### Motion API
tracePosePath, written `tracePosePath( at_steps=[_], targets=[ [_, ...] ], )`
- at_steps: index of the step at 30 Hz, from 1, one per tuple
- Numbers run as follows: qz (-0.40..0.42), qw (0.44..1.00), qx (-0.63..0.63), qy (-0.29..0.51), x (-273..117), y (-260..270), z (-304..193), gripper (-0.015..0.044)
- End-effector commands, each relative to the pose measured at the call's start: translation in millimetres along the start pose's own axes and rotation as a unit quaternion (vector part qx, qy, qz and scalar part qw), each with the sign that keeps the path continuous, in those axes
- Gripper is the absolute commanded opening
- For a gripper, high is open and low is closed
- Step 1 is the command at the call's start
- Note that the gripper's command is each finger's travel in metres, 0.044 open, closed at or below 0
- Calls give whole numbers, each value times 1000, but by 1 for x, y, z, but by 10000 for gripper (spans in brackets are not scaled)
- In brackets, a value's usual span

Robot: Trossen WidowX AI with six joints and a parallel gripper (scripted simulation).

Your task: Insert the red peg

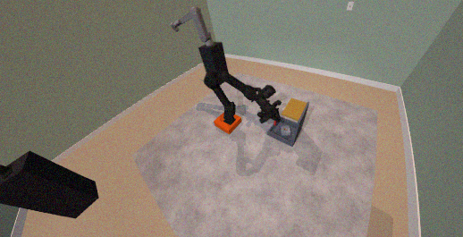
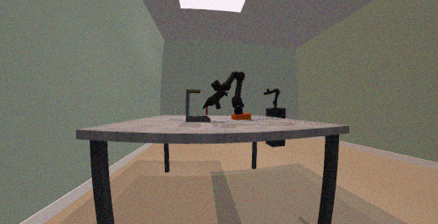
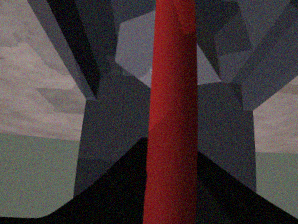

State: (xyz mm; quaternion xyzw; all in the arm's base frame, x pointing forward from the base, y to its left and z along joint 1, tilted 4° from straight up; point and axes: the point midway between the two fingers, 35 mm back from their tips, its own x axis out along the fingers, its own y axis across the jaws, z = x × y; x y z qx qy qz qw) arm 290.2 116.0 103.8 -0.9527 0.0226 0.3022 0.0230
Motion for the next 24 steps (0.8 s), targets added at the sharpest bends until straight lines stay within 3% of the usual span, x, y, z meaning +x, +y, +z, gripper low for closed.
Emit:
tracePosePath(
  at_steps=[1,24],
  targets=[
    [-6,1000,-2,4,3,-6,-7,0],
    [-6,1000,-2,6,27,-5,-28,0]
  ],
)
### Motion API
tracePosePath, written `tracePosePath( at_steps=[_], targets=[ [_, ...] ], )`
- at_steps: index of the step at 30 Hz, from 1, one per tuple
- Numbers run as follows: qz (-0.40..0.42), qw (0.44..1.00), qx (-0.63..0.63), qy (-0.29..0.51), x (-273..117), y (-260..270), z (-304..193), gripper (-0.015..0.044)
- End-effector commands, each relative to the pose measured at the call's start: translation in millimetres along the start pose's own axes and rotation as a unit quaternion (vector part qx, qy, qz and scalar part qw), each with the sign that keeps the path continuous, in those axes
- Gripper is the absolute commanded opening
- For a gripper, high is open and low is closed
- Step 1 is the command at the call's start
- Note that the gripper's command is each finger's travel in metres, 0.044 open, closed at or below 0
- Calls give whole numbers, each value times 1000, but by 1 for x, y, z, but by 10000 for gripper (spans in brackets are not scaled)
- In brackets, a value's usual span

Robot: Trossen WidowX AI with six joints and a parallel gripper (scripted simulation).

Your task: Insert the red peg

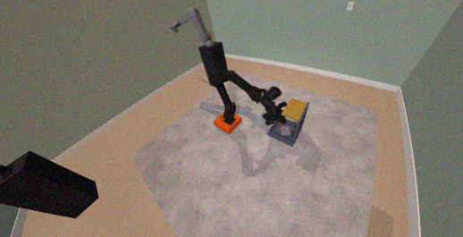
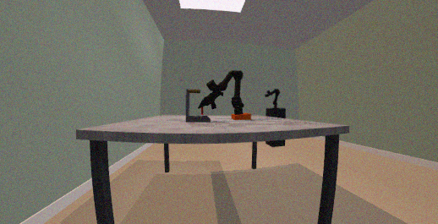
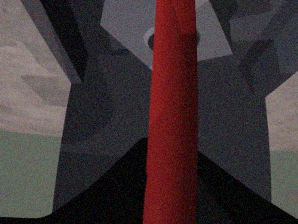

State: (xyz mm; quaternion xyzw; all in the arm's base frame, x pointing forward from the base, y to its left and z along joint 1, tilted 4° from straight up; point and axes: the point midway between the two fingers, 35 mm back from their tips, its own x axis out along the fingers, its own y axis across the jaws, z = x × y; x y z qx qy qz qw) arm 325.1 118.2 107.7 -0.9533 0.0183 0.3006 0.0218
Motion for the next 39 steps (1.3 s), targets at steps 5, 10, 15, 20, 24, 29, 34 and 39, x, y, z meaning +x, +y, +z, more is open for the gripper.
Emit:
tracePosePath(
  at_steps=[5,10,15,20,24,29,34,39],
  targets=[
    [-2,1000,0,4,2,0,-6,0],
    [-2,1000,0,4,3,1,-7,0],
    [-2,1000,0,5,4,1,-8,0],
    [-2,1000,0,5,5,2,-9,0],
    [-2,1000,0,5,6,2,-9,0],
    [-2,1000,0,5,7,3,-10,0],
    [-2,1000,0,5,8,3,-11,0],
    [-2,1000,0,5,9,3,-12,0]
  ],
)
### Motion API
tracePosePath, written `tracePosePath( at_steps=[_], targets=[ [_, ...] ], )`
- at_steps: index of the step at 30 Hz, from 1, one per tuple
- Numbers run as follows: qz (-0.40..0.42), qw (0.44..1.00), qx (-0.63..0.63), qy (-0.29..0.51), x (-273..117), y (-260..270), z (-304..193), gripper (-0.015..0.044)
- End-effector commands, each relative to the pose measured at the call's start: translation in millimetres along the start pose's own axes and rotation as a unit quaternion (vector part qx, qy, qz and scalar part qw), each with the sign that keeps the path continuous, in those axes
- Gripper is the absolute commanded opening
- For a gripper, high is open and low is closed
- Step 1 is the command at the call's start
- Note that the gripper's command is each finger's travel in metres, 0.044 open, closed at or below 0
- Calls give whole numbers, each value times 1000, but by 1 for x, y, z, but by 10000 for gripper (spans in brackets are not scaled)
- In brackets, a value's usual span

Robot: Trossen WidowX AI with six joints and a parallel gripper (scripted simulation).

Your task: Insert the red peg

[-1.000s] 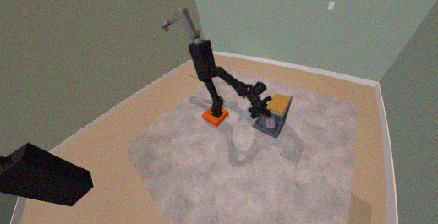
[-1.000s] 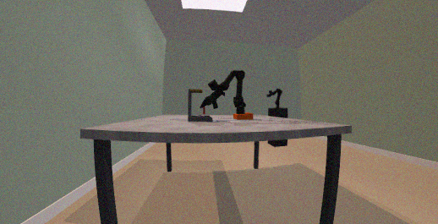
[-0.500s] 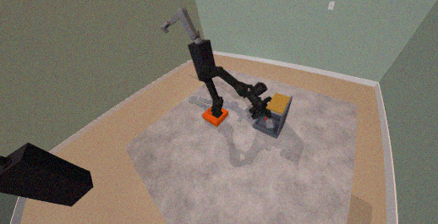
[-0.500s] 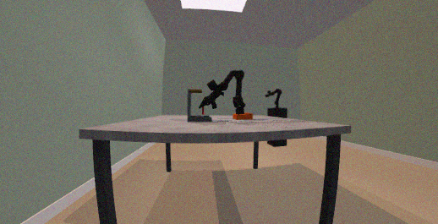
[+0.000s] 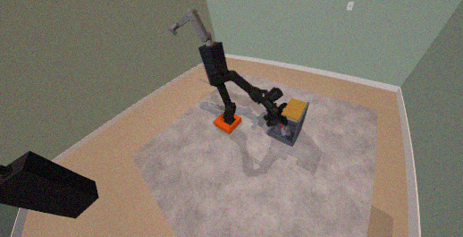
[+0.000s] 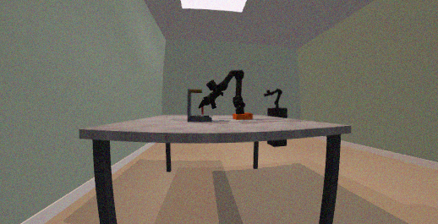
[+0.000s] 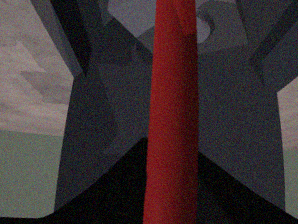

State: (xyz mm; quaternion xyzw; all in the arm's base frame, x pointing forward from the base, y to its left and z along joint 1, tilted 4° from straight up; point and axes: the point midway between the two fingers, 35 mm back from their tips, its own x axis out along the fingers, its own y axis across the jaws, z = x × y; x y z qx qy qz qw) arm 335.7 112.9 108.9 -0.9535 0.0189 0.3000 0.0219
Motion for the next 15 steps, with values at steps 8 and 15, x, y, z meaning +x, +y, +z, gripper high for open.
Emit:
tracePosePath(
  at_steps=[8,15],
  targets=[
    [-3,1000,0,4,2,-1,-6,0],
    [-3,1000,0,4,3,-1,-7,0]
  ],
)
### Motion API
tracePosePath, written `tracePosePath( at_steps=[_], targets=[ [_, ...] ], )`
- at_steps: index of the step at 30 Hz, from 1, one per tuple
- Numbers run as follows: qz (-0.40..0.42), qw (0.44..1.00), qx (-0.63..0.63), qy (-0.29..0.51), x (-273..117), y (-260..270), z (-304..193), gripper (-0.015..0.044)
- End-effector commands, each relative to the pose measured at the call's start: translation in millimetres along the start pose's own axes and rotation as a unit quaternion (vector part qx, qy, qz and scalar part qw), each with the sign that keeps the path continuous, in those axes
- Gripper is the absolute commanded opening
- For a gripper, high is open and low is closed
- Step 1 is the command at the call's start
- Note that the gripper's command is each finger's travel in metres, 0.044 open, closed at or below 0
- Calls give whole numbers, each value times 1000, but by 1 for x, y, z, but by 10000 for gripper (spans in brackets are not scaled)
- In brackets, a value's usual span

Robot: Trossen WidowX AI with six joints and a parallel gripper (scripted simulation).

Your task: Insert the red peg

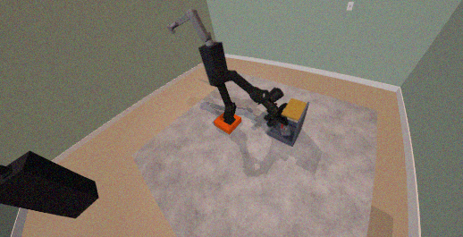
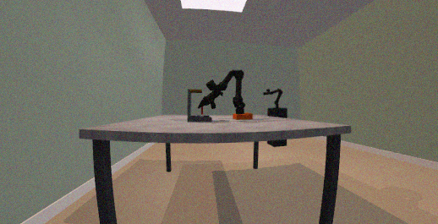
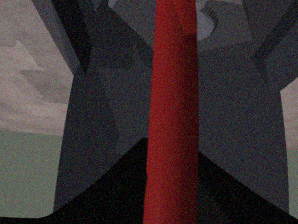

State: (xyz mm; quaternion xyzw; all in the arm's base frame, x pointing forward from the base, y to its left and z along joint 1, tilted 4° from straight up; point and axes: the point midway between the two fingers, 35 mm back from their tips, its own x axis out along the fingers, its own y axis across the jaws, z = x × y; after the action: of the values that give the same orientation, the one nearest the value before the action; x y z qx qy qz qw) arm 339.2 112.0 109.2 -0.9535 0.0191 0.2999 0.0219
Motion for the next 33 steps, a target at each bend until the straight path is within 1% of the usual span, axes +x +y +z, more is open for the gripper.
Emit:
tracePosePath(
  at_steps=[1,33],
  targets=[
    [-3,1000,0,4,1,-1,-5,0],
    [-3,1000,0,5,5,-2,-9,0]
  ],
)
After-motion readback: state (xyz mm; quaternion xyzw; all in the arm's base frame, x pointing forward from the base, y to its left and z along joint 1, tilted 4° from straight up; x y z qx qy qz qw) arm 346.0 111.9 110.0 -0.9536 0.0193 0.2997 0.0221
